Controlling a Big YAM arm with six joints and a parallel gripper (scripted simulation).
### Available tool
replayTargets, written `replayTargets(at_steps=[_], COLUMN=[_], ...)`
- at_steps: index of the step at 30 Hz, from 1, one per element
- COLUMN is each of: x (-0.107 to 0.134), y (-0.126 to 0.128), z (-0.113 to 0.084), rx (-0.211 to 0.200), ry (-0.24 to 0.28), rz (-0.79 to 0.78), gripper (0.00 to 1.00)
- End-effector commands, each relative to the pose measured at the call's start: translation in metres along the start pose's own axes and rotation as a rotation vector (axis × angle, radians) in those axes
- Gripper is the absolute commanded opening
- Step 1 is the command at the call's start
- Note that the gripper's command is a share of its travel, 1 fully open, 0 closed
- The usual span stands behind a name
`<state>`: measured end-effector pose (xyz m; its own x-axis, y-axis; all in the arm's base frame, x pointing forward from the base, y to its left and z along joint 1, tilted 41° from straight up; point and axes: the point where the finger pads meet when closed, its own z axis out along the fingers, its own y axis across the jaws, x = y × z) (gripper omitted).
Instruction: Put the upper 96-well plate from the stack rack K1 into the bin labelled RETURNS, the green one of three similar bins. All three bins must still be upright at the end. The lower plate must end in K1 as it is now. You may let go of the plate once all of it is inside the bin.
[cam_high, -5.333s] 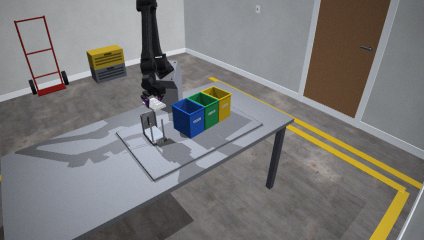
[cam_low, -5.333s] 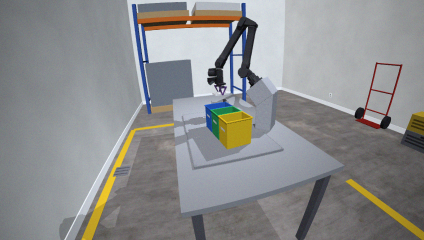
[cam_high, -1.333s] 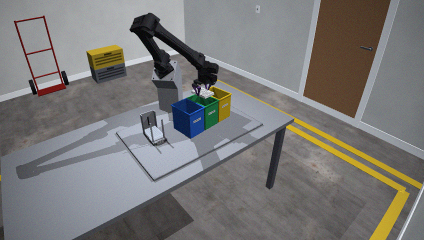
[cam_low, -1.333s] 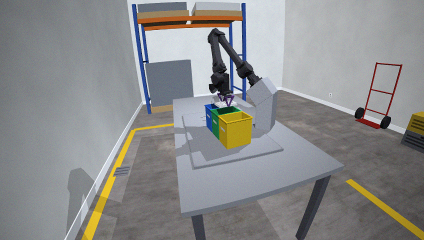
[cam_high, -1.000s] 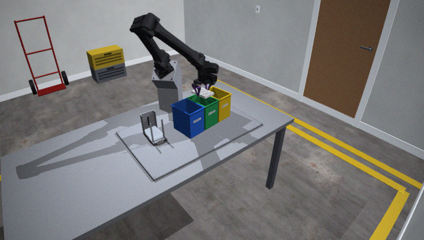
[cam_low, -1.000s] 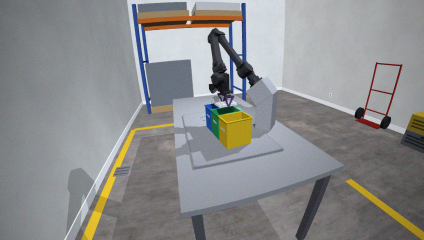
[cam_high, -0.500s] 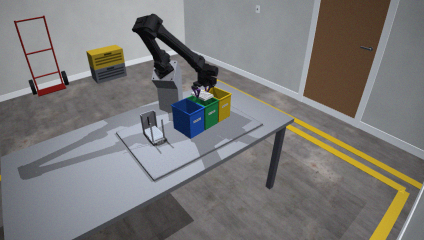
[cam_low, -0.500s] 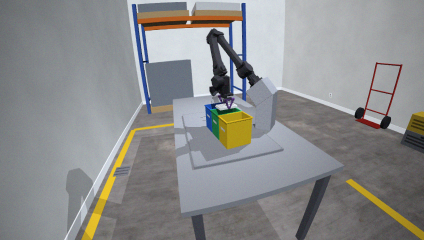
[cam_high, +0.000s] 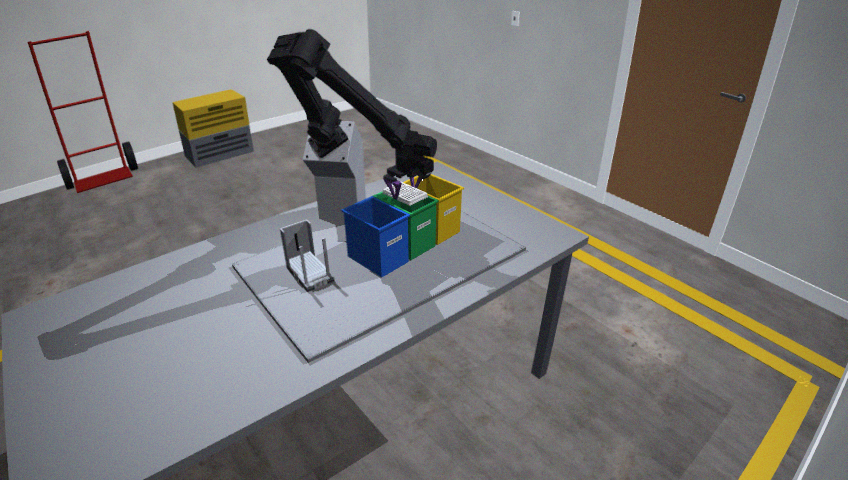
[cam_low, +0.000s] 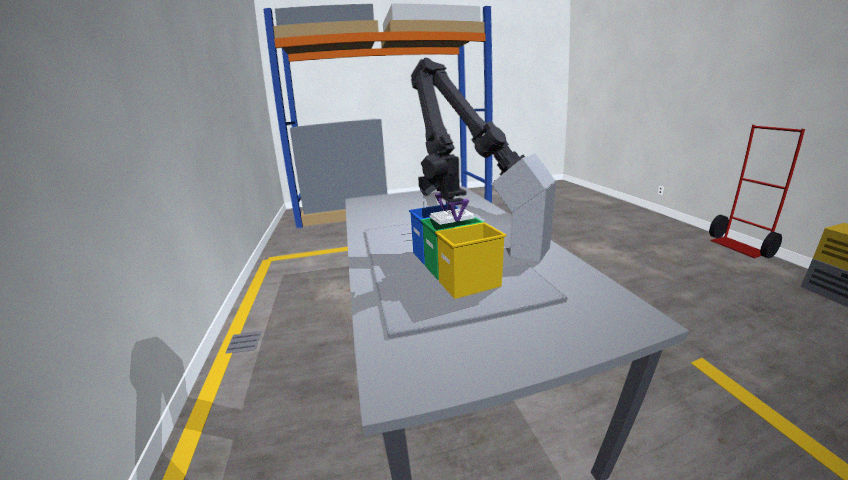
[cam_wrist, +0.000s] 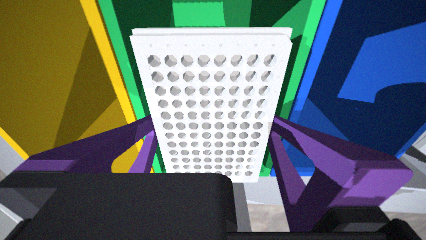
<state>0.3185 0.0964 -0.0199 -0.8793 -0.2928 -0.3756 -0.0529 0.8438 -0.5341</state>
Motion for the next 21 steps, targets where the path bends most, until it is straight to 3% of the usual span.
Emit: replayTargets(at_steps=[1, 11, 21], x=[-0.008, -0.012, -0.001], y=[0.002, -0.001, -0.001], z=[-0.002, 0.001, 0.011], rx=[-0.008, -0.009, -0.001], ry=[-0.015, -0.017, 0.002], rz=[0.001, 0.012, -0.006], gripper=[0.00, 0.00, 0.00])
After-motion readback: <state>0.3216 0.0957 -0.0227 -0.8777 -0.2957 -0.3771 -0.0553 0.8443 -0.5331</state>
